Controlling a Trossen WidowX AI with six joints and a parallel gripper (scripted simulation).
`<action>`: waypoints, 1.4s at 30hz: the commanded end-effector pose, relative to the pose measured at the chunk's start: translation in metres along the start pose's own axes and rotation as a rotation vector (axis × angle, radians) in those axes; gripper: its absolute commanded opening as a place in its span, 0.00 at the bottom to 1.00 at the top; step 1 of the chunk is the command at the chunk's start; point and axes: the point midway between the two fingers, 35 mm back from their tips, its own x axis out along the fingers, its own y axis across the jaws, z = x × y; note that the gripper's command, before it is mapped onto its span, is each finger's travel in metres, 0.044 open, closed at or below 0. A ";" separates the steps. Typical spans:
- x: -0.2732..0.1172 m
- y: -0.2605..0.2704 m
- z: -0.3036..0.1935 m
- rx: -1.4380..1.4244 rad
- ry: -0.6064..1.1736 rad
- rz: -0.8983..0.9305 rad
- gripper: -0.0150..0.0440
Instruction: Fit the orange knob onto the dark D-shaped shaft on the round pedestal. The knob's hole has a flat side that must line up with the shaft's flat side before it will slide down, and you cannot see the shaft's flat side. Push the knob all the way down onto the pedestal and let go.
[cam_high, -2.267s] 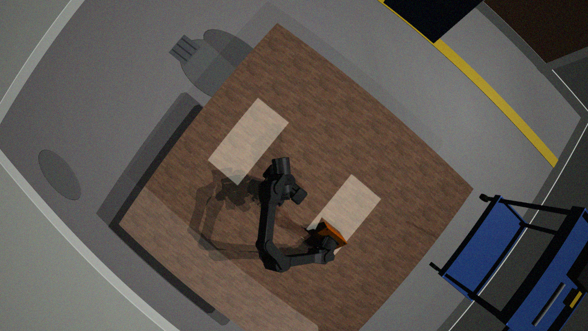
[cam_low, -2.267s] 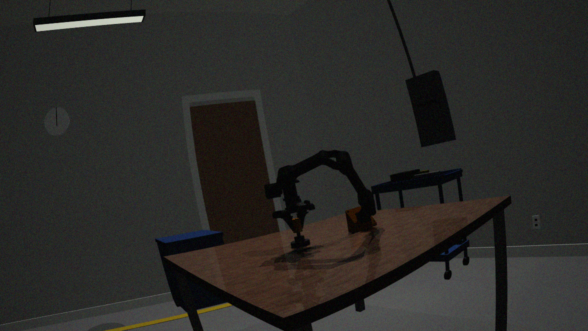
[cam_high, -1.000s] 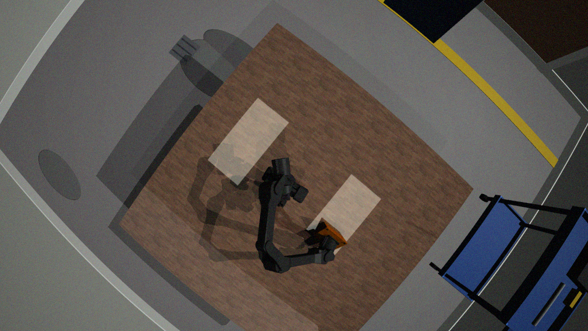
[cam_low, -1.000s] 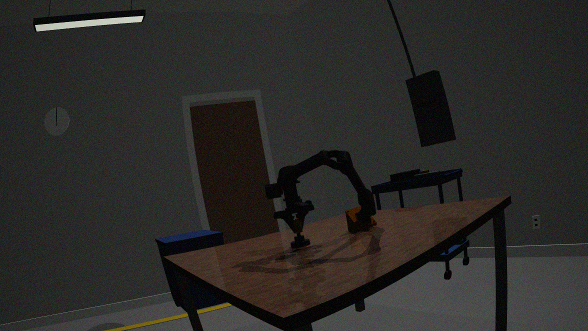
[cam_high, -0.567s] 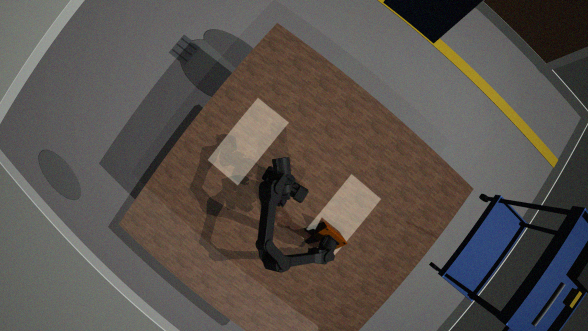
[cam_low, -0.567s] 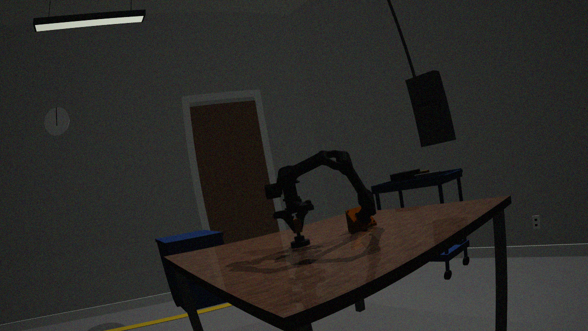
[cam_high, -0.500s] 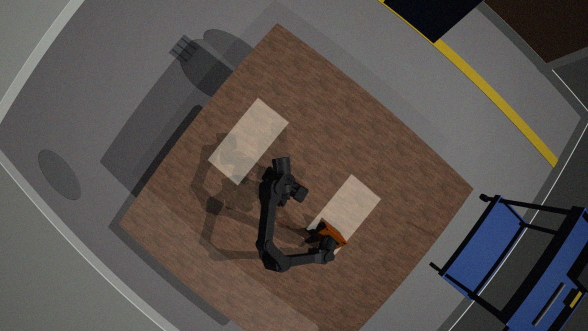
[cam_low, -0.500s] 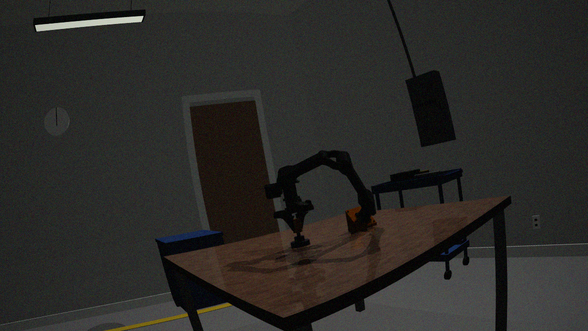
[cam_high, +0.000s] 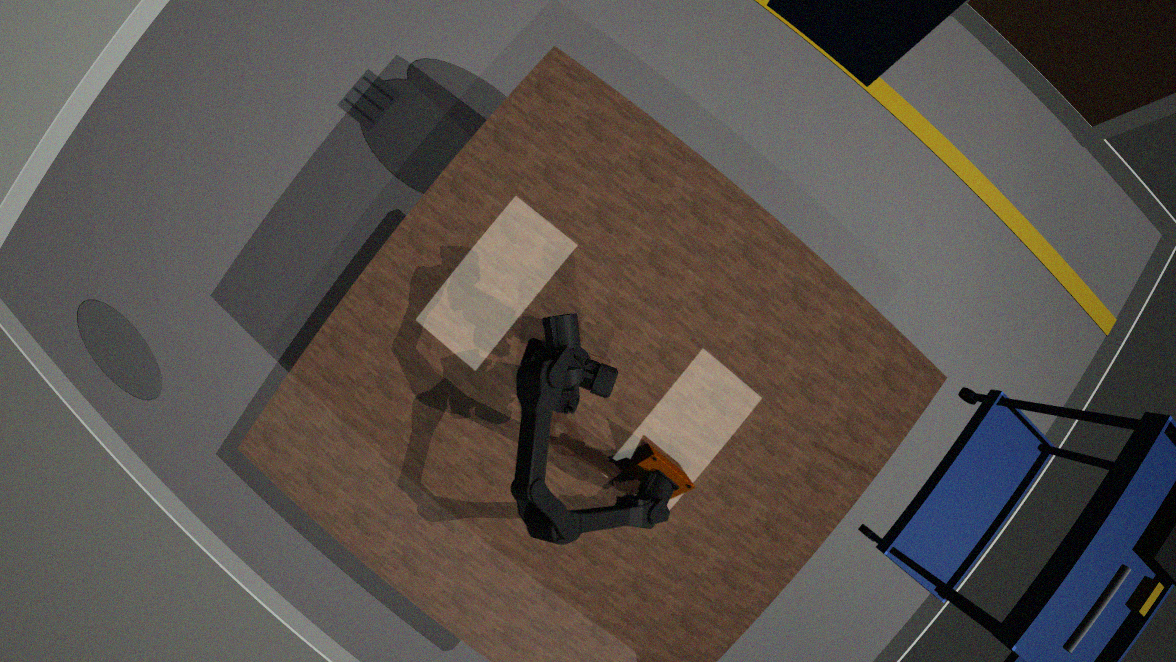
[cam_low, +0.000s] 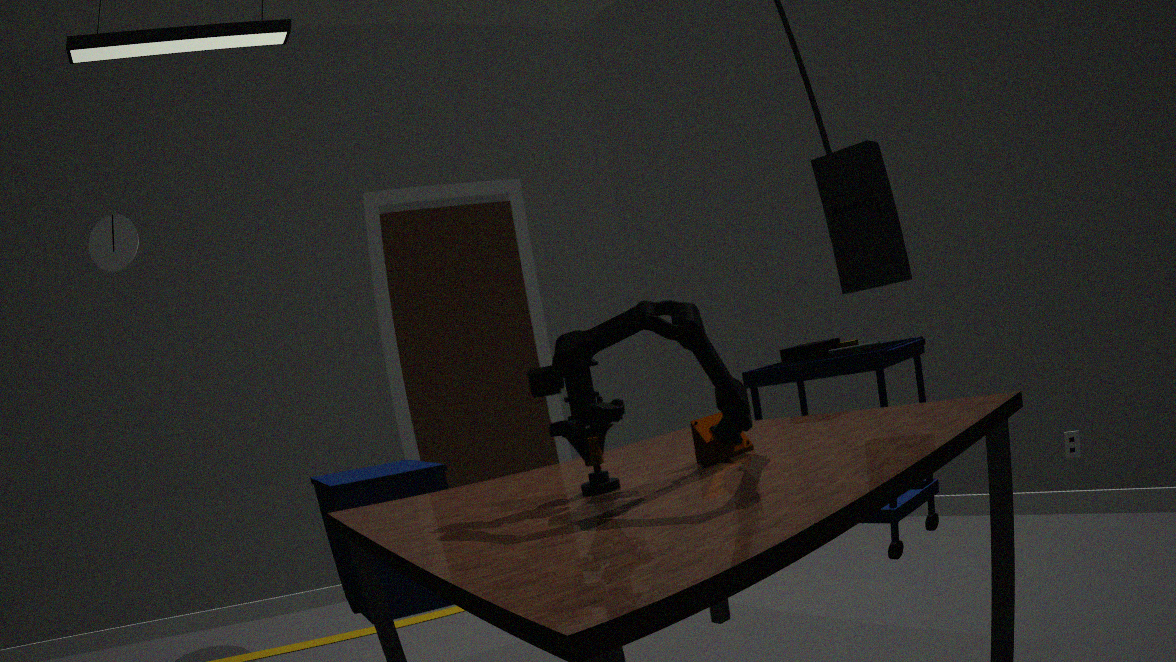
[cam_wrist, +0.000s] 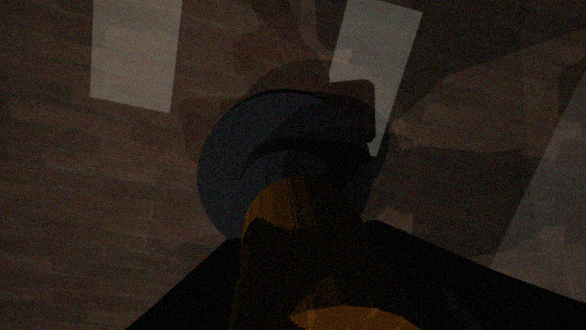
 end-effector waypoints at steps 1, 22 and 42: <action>0.001 0.000 0.000 -0.007 0.000 -0.001 0.25; 0.003 0.002 0.002 -0.007 0.000 -0.001 0.25; -0.003 -0.001 -0.001 -0.217 0.001 -0.001 0.25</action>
